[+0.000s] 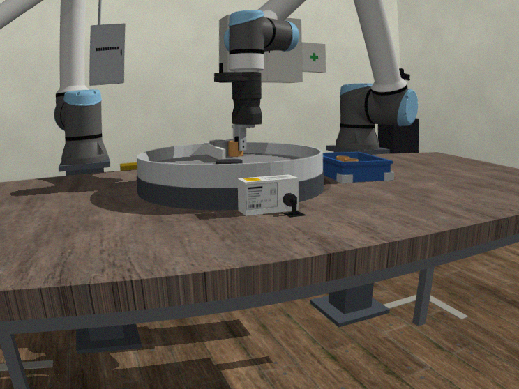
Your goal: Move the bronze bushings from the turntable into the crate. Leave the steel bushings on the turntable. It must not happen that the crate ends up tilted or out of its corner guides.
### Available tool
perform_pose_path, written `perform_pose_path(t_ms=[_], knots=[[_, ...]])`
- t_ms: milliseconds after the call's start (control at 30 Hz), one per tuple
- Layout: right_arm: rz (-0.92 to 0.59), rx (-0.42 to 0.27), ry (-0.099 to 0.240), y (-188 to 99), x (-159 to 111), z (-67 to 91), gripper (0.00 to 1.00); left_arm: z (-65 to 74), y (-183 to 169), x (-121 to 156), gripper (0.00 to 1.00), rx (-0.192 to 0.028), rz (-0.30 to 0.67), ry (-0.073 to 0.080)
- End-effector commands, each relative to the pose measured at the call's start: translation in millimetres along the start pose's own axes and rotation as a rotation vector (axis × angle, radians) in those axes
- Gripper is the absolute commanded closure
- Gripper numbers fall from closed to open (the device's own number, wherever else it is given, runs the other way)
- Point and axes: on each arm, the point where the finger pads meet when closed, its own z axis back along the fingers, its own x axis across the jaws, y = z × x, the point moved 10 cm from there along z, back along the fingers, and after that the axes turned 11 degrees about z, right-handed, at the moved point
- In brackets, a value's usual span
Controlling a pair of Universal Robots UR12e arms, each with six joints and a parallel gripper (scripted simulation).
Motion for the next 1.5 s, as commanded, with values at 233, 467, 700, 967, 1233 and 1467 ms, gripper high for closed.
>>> perform_pose_path(t_ms=[233,467,700,967,1233,1467], knots=[[0.0,0.0,-0.001,2.0,-0.7,-0.7,0.0,3.6,0.7,-0.5,0.64,0.005,0.0,0.0],[0.0,0.0,-0.001,2.0,-0.7,-0.7,0.0,3.6,0.7,-0.5,0.64,0.005,0.0,0.0],[0.0,0.0,-0.001,2.0,-0.7,-0.7,0.0,3.6,0.7,-0.5,0.64,0.005,0.0,0.0],[0.0,0.0,-0.001,2.0,-0.7,-0.7,0.0,7.6,1.3,-0.4,0.64,0.007,0.0,0.0],[0.0,0.0,-0.001,2.0,-0.7,-0.7,0.0,6.5,1.5,-0.4,0.64,0.006,0.0,0.0],[0.0,0.0,-0.001,2.0,-0.7,-0.7,0.0,6.5,1.5,-0.4,0.64,0.006,0.0,0.0]])
